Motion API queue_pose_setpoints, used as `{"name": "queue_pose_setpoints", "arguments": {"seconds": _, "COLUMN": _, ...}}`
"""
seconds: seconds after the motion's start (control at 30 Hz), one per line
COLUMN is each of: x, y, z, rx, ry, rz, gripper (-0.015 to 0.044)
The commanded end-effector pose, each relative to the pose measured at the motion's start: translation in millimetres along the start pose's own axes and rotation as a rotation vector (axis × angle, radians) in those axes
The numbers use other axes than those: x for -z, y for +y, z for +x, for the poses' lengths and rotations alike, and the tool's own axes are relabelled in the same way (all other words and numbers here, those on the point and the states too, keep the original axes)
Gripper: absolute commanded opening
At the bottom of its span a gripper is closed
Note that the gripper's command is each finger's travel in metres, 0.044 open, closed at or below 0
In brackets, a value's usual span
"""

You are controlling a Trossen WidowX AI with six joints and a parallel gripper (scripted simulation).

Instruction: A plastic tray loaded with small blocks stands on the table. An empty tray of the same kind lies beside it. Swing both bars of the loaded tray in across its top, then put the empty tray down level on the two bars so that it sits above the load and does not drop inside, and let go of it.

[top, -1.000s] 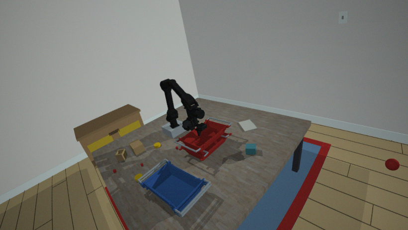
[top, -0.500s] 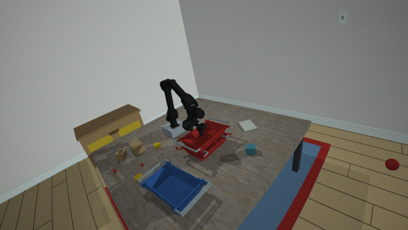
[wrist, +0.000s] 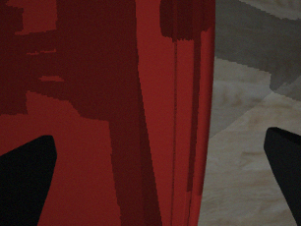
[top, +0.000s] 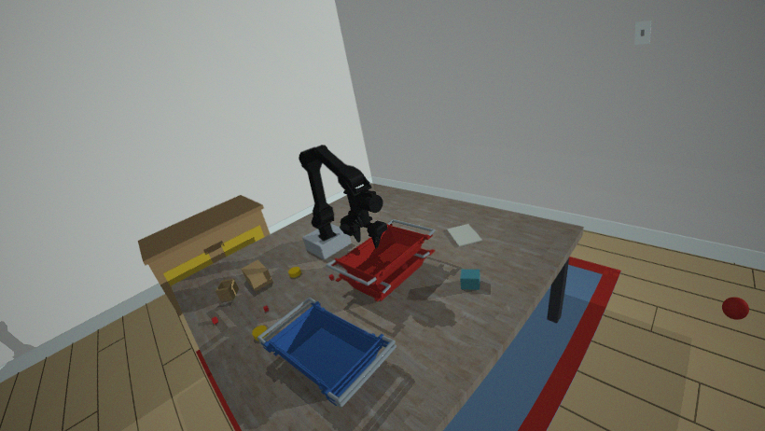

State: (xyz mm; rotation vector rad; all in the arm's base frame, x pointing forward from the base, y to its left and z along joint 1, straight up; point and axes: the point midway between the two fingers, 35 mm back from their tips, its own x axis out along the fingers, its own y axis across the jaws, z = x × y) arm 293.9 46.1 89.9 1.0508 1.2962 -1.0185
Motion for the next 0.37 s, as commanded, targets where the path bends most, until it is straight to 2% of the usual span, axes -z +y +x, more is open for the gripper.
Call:
{"name": "queue_pose_setpoints", "arguments": {"seconds": 0.0, "x": 0.0, "y": 0.3, "z": -26.3, "rx": -0.001, "ry": -0.001, "rz": -0.002, "gripper": 0.044}}
{"name": "queue_pose_setpoints", "arguments": {"seconds": 0.23, "x": 0.5, "y": -4.5, "z": -67.2, "rx": 0.0, "ry": -0.002, "rz": -0.004, "gripper": 0.044}}
{"name": "queue_pose_setpoints", "arguments": {"seconds": 0.33, "x": 0.6, "y": -5.3, "z": -71.1, "rx": 0.001, "ry": -0.002, "rz": -0.004, "gripper": 0.044}}
